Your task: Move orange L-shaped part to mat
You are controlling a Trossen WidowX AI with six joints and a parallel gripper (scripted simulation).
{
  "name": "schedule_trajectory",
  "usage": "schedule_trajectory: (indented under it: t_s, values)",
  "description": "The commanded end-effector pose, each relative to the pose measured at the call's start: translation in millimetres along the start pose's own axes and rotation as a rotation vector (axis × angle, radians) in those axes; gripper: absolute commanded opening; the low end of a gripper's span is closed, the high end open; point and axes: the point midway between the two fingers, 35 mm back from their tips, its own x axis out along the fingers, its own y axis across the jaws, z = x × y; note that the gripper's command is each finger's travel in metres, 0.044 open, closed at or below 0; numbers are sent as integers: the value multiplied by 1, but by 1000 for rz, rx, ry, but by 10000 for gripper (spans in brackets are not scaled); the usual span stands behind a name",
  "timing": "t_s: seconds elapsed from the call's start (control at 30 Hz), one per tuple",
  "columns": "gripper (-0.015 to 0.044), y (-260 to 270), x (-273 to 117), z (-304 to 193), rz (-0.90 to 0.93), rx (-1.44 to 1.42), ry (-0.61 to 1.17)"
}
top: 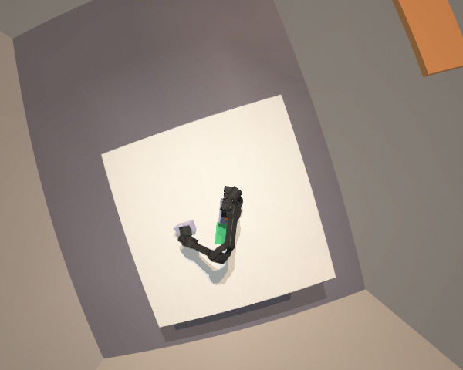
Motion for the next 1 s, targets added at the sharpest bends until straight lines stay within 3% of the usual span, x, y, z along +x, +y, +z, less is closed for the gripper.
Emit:
schedule_trajectory:
  t_s: [0.0,0.43,0.7,0.97]
  values:
    - [180,0,0,0,-1,0,0]
    - [180,10,-15,0,-10,-9,-2]
    - [180,0,-106,0,-8,-10,1]
    - [180,2,-105,2,4,-12,-14]
